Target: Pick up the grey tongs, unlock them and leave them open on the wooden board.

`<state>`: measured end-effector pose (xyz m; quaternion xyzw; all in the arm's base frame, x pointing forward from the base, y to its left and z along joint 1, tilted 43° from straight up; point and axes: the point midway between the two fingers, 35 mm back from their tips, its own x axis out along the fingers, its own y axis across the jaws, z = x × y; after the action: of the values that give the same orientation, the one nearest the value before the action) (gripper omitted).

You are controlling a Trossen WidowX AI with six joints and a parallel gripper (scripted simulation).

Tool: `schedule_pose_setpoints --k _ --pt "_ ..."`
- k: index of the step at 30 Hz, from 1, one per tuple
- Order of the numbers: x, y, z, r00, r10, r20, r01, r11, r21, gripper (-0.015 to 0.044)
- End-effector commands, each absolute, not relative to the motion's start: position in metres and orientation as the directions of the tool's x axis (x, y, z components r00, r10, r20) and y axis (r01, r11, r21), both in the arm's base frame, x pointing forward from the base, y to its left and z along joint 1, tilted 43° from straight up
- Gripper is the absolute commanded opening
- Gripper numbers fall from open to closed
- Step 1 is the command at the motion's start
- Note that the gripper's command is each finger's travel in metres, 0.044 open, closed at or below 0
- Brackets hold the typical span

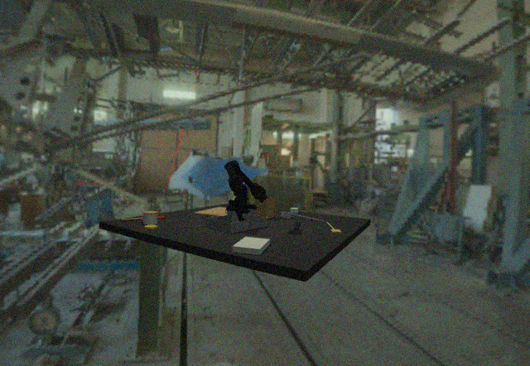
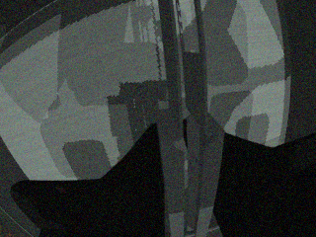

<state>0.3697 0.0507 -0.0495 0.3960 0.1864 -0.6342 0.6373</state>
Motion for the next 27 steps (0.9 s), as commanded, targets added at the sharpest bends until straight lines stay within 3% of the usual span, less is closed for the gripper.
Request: schedule_pose_setpoints --k 1,6,17,27 --pt "0.37 0.051 -0.049 0.127 -0.661 -0.74 0.956 -0.118 0.269 -0.0014" --pt "0.37 0.053 -0.048 0.126 -0.66 -0.74 0.956 -0.118 0.269 -0.0145" --pt "0.355 0.136 0.043 0.118 -0.661 -0.741 0.959 -0.119 0.258 -0.015" --pt "0.354 0.138 0.045 0.118 -0.661 -0.741 0.959 -0.119 0.258 -0.015"
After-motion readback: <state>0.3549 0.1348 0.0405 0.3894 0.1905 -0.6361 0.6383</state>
